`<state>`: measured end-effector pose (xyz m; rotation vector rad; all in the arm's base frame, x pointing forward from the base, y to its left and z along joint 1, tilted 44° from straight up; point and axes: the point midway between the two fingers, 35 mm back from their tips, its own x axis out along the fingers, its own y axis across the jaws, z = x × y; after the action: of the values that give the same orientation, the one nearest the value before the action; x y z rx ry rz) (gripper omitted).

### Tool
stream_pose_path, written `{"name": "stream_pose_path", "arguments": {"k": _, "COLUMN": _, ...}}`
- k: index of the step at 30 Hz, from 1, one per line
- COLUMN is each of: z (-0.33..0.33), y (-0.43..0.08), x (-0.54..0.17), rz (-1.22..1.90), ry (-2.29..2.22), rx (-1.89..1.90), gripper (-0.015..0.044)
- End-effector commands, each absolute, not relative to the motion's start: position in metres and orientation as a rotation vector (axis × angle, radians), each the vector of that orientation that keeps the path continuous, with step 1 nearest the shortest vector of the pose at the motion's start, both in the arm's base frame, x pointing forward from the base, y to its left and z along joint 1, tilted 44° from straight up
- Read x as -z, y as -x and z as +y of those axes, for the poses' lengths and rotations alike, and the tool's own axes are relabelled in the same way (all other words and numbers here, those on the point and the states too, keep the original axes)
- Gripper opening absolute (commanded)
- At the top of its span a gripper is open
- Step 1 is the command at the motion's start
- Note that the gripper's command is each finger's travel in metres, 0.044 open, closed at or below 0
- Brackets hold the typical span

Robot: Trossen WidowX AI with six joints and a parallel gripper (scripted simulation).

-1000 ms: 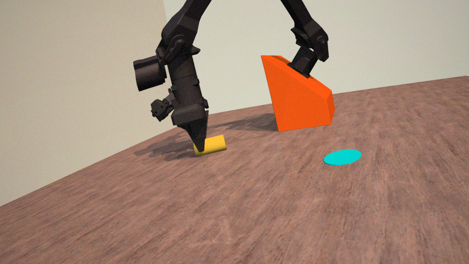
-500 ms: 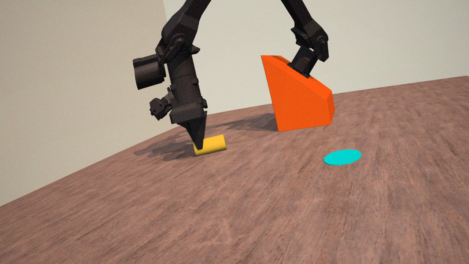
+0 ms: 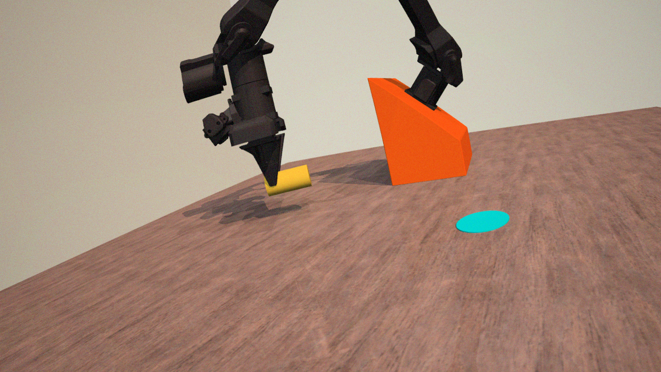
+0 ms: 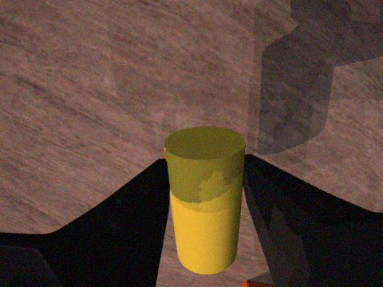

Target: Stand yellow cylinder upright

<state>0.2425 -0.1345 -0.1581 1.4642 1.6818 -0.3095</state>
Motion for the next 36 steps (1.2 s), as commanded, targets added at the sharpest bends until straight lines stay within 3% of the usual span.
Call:
{"name": "stream_pose_path", "arguments": {"k": 1, "z": -0.147, "y": -0.243, "x": 0.147, "rz": 1.675, "ry": -1.455, "rx": 0.310, "gripper": 0.0105}}
{"name": "stream_pose_path", "arguments": {"k": 18, "z": -0.181, "y": -0.235, "x": 0.107, "rz": 1.677, "ry": -1.455, "rx": 0.310, "gripper": 0.0105}}
{"name": "stream_pose_path", "arguments": {"k": 36, "z": -0.166, "y": -0.261, "x": 0.080, "rz": 1.656, "ry": -1.349, "rx": 0.203, "gripper": 0.0105}}
